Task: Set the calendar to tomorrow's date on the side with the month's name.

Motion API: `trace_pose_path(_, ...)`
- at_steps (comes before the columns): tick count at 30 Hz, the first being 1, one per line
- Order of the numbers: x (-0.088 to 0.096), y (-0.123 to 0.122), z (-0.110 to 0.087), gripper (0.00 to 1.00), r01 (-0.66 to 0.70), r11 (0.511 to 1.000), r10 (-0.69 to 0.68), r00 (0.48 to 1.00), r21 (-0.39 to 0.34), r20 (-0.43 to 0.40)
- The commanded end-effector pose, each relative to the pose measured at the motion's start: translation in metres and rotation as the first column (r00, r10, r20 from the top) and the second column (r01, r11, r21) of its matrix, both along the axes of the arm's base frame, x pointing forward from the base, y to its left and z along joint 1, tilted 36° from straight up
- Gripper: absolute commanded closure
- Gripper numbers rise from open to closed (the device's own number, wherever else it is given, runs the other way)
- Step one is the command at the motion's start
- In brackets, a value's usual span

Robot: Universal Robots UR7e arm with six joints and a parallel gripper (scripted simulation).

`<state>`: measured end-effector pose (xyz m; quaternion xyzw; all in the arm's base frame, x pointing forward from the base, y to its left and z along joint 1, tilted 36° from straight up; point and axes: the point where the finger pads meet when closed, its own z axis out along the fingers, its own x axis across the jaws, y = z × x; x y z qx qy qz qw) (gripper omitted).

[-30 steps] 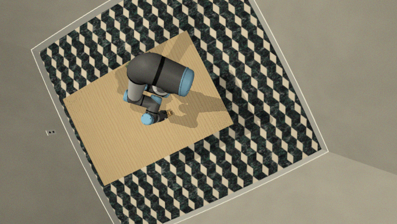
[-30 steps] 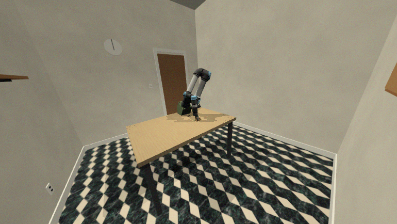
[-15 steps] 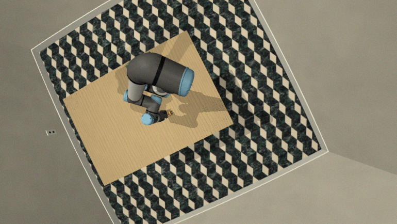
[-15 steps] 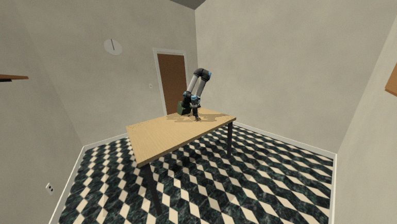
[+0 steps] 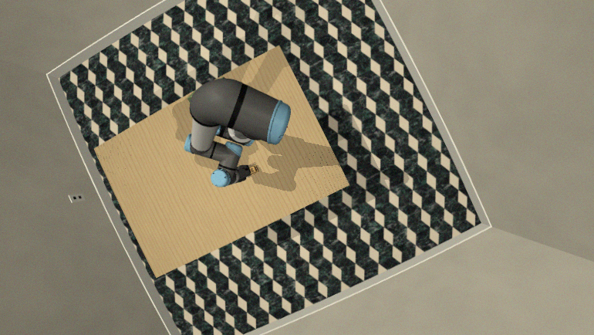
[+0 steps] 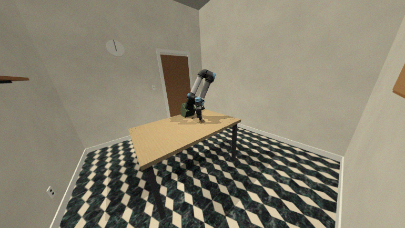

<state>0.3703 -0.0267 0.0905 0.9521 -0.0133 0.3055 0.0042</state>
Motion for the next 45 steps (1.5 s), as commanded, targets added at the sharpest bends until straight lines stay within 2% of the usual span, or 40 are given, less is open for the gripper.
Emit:
trace_pose_path(1,0.0001,-0.0001,0.0002,0.40,0.000,1.000,0.000,1.000,-0.001,0.001)
trace_pose_path(29,-0.0003,-0.0001,0.0009,0.40,0.000,1.000,0.000,1.000,-0.001,0.001)
trace_pose_path(45,-0.0056,0.0001,0.0082,0.40,0.000,1.000,0.000,1.000,-0.001,0.001)
